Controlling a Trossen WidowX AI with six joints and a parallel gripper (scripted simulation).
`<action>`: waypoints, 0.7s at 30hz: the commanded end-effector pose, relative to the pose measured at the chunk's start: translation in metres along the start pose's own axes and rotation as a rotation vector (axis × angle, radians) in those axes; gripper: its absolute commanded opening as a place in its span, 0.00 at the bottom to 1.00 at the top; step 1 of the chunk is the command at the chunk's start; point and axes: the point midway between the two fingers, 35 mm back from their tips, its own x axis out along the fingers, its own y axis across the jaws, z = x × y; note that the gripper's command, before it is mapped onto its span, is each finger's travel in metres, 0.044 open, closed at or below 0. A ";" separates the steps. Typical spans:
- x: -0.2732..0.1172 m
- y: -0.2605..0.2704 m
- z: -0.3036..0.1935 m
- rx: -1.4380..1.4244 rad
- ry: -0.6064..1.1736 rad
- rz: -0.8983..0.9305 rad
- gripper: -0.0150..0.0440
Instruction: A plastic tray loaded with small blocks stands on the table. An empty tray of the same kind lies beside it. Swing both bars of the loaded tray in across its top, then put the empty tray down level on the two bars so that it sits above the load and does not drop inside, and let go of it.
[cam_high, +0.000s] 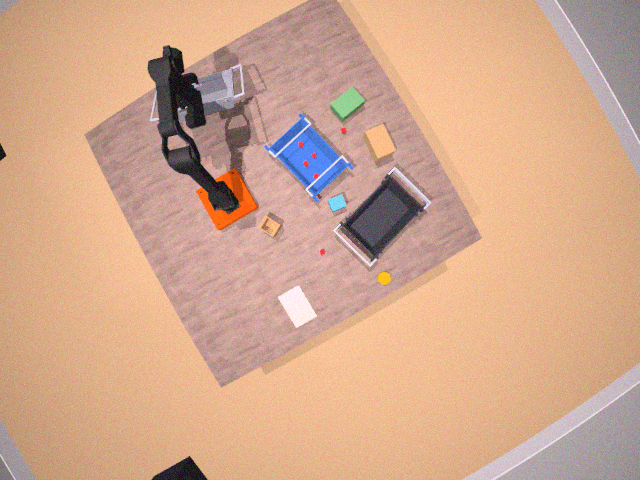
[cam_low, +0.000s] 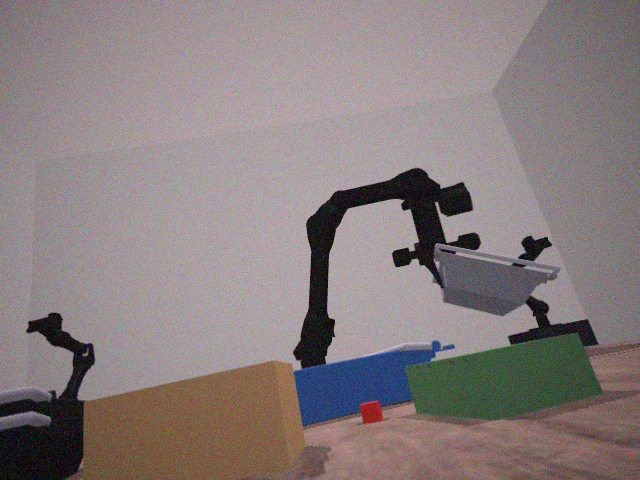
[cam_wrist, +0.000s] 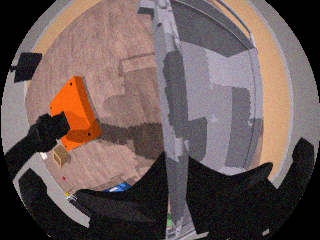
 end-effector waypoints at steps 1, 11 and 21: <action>-0.006 -0.001 -0.015 0.032 0.003 -0.026 0.25; -0.006 0.005 -0.054 0.132 0.004 -0.027 0.25; -0.007 0.016 -0.091 0.233 0.006 -0.027 0.25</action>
